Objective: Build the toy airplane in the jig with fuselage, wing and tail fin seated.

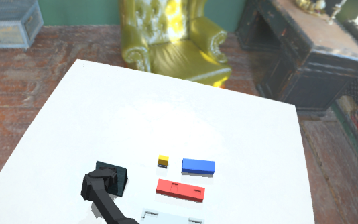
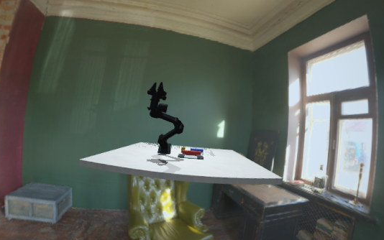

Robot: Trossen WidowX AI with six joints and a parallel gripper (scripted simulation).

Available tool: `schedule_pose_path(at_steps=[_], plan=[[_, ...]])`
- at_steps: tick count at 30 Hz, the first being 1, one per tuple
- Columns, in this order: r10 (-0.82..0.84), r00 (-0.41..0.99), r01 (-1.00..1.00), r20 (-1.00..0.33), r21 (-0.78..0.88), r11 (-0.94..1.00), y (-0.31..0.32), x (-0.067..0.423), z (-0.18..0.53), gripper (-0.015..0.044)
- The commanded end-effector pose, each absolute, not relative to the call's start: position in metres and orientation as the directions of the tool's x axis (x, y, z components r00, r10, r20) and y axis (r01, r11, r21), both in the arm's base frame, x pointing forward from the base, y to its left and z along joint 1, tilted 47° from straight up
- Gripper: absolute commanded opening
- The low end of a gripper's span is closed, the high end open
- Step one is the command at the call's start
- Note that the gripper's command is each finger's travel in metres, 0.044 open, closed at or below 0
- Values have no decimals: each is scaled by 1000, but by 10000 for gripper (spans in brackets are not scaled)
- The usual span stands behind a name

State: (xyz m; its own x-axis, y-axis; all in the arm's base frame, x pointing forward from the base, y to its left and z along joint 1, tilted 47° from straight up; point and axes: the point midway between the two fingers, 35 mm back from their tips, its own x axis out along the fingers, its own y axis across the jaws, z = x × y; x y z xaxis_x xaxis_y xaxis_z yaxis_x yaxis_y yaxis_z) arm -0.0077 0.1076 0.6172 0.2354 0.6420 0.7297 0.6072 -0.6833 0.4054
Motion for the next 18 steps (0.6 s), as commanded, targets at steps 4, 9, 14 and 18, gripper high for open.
schedule_pose_path(at_steps=[4,9,14,18], plan=[[641,229,578,732,428,-695,110,-14,618,440],[650,196,397,735,546,-738,131,-46,616,440],[657,220,208,721,624,-754,155,-54,609,440],[689,203,76,696,690,-720,179,-69,601,440]])
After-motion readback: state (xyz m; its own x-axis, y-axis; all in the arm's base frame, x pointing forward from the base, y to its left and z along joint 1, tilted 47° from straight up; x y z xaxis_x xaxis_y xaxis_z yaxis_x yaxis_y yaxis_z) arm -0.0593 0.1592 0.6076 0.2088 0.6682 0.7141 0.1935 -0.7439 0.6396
